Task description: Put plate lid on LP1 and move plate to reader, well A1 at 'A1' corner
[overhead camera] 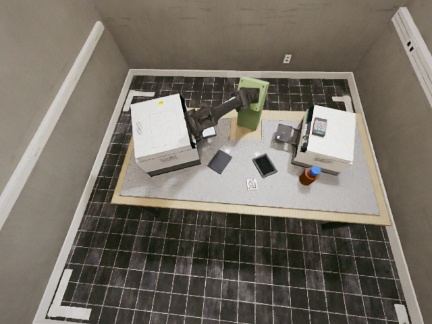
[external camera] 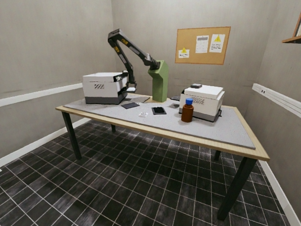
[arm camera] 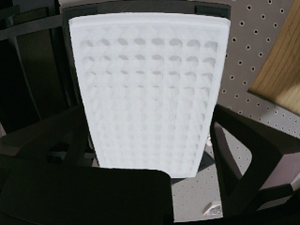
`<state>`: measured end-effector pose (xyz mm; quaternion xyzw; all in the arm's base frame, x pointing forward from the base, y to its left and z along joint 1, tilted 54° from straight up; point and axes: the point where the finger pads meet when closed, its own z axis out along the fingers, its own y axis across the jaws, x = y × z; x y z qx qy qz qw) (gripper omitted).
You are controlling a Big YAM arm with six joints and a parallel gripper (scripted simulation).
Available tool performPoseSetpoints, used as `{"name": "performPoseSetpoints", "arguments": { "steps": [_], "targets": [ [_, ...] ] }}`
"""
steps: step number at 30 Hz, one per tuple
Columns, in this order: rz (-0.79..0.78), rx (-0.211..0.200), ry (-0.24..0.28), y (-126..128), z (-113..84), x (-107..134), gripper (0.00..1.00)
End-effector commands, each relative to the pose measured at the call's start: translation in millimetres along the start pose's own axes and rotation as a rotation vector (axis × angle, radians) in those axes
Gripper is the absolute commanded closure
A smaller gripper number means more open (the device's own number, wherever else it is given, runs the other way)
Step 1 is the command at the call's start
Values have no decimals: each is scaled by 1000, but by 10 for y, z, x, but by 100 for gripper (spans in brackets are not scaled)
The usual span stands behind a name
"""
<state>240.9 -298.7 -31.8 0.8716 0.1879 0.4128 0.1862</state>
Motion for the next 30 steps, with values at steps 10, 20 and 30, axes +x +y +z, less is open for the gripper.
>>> {"name": "performPoseSetpoints", "arguments": {
  "steps": [10, 20, 30],
  "targets": [
    [6, -9, -10, -22, -141, -29, 14],
    [23, 12, -2, -141, -71, -8, 14],
    [5, 13, 9, -86, -5, 38, 14]
  ]
}}
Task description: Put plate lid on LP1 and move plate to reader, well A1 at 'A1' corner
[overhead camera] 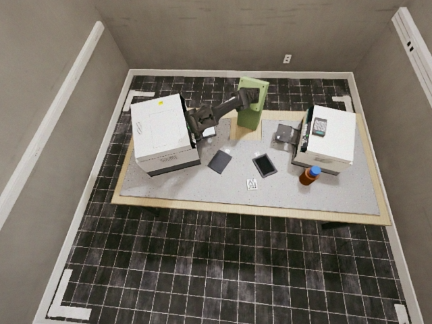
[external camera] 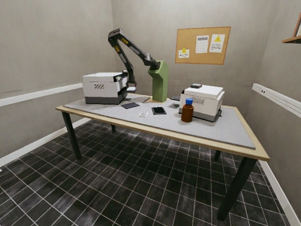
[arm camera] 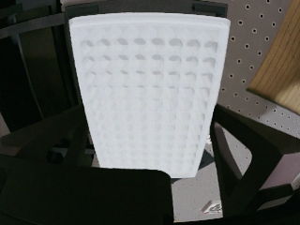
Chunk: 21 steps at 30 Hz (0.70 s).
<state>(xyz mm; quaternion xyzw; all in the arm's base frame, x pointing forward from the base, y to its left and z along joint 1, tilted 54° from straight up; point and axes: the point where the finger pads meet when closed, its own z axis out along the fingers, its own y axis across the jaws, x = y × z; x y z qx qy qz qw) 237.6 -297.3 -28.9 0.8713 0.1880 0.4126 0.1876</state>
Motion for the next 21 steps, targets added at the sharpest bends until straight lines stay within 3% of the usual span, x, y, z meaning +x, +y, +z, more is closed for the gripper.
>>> {"name": "performPoseSetpoints", "arguments": {
  "steps": [1, 10, 21],
  "targets": [
    [3, 13, 11, -62, 48, 35, 14],
    [-8, -29, 4, 139, -9, 5, 14],
    [12, -29, -8, 42, -90, -30, 14]
  ]
}}
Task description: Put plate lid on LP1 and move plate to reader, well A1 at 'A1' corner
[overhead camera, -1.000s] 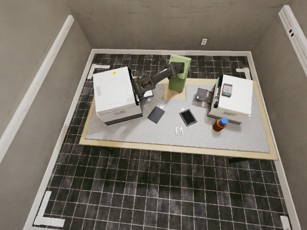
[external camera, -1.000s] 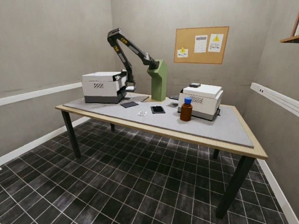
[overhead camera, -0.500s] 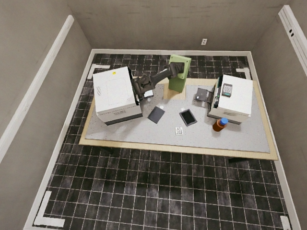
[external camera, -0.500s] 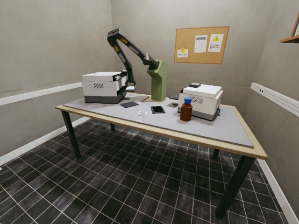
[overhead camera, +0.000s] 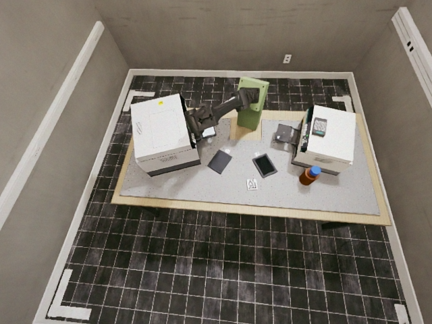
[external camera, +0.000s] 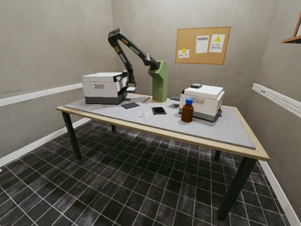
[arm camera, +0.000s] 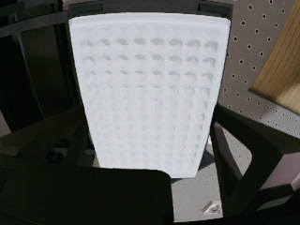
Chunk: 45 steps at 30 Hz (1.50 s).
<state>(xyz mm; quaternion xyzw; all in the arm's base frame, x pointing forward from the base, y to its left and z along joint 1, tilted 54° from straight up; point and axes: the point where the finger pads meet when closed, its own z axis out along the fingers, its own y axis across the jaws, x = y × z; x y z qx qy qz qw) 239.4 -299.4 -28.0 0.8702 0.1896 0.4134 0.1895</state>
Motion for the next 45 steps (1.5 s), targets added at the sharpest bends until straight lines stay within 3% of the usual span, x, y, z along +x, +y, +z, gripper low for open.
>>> {"name": "performPoseSetpoints", "arguments": {
  "steps": [1, 11, 20, 25, 34, 45],
  "targets": [
    [17, -27, -12, 13, -106, -39, 14],
    [21, -22, -13, -26, -114, -37, 14],
    [48, 8, -22, -144, -97, -75, 14],
    [44, 5, -21, -86, -82, -77, 14],
    [2, -37, -11, 140, -53, -59, 14],
    [16, -20, -12, -2, -71, -59, 14]
  ]
}}
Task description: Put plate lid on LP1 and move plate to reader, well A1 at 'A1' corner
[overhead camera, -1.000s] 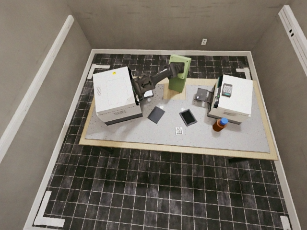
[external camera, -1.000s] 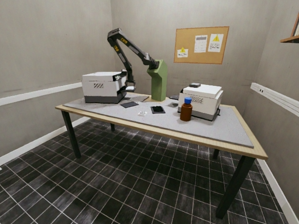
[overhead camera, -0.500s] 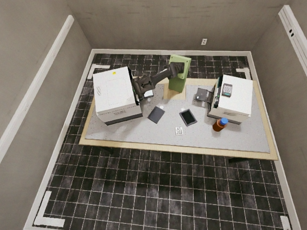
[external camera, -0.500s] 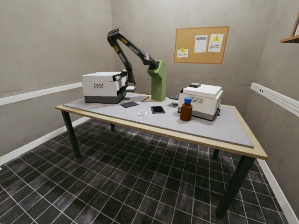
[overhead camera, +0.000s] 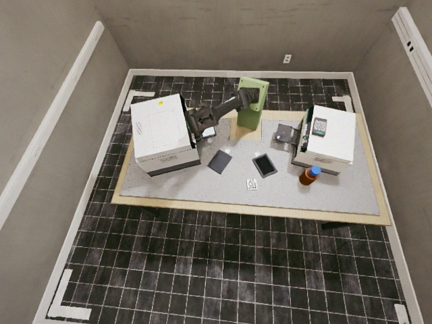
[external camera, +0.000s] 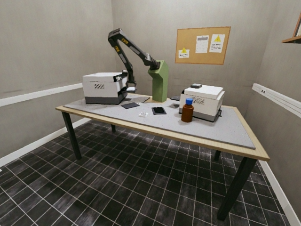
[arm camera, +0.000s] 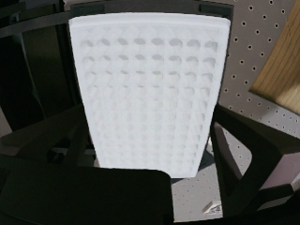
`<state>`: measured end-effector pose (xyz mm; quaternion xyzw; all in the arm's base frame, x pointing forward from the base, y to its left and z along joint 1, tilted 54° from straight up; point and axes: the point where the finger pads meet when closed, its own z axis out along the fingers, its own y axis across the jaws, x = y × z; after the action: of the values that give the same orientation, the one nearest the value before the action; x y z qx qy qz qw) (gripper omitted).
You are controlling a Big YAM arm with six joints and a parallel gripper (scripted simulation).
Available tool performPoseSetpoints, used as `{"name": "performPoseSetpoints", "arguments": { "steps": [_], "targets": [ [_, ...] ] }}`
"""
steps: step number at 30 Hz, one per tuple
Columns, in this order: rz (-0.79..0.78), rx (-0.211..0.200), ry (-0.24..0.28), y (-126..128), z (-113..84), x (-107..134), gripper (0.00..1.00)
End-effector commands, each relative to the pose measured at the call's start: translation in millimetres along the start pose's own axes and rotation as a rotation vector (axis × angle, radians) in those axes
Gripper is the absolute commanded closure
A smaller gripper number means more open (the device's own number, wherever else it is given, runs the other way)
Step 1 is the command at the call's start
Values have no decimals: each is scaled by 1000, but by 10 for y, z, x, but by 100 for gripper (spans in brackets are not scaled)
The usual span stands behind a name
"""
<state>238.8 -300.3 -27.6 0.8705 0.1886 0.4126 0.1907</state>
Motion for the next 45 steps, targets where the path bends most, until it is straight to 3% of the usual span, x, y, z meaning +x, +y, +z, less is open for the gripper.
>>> {"name": "performPoseSetpoints", "arguments": {
  "steps": [1, 17, 31, 45],
  "targets": [
    [18, -14, -10, -34, -69, -54, 14],
    [26, -2, -10, -116, -76, -51, 14],
    [-4, -30, -2, 113, -31, -43, 14],
    [21, 0, -6, -105, -61, -46, 14]
  ]
}}
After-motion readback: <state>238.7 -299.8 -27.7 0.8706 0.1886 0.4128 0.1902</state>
